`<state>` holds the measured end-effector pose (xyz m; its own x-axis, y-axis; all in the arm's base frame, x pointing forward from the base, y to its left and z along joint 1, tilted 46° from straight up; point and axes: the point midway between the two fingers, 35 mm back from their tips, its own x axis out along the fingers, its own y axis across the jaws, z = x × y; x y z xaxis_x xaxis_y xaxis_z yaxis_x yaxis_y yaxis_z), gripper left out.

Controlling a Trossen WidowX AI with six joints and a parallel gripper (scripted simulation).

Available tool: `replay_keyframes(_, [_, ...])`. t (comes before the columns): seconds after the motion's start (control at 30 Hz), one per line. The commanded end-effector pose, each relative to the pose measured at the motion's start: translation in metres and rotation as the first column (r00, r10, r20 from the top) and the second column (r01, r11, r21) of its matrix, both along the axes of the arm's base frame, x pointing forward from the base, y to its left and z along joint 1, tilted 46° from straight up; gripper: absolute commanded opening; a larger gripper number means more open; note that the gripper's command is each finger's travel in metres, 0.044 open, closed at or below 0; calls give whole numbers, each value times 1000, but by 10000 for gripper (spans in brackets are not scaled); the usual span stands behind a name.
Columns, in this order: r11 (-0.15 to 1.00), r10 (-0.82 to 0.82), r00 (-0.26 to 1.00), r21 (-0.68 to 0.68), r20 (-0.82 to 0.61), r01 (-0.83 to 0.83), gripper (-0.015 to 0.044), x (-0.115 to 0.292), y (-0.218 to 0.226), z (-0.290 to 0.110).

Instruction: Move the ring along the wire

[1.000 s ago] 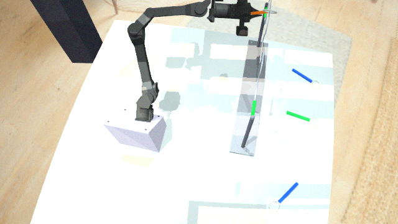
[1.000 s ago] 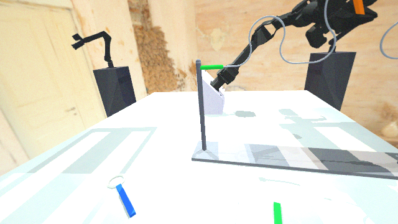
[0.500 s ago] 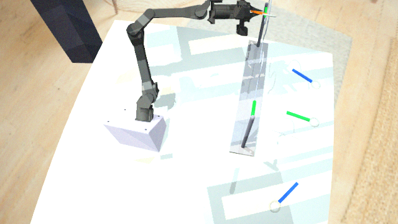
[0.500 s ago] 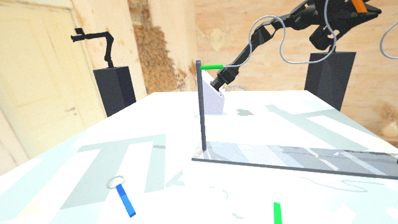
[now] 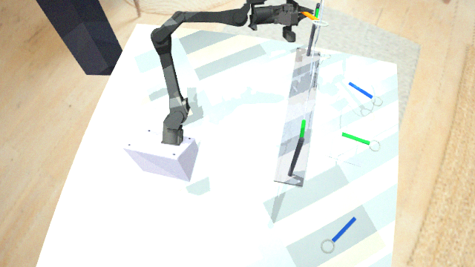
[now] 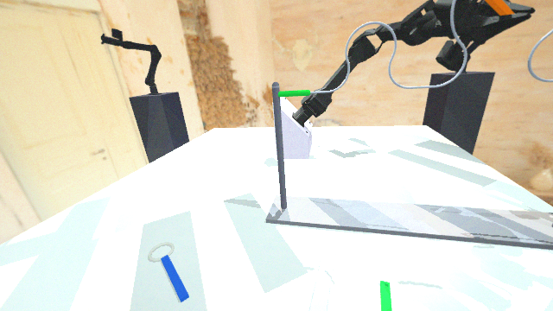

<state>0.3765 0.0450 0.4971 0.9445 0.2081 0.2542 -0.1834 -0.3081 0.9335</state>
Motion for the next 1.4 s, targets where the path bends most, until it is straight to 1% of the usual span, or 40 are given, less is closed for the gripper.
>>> replay_keyframes(0.0, [998,-3,1000,55,5,3,-150,0,-1,0])
replay_keyframes(0.33, [984,1,1000,176,27,-5,-150,-1,-3,4])
replay_keyframes(0.5, [975,49,997,215,61,-61,-150,-7,-5,3])
replay_keyframes(0.6, [961,67,994,261,84,-87,-150,-10,-6,3])
replay_keyframes(1.37, [849,41,988,516,148,-112,-150,-11,-11,9])
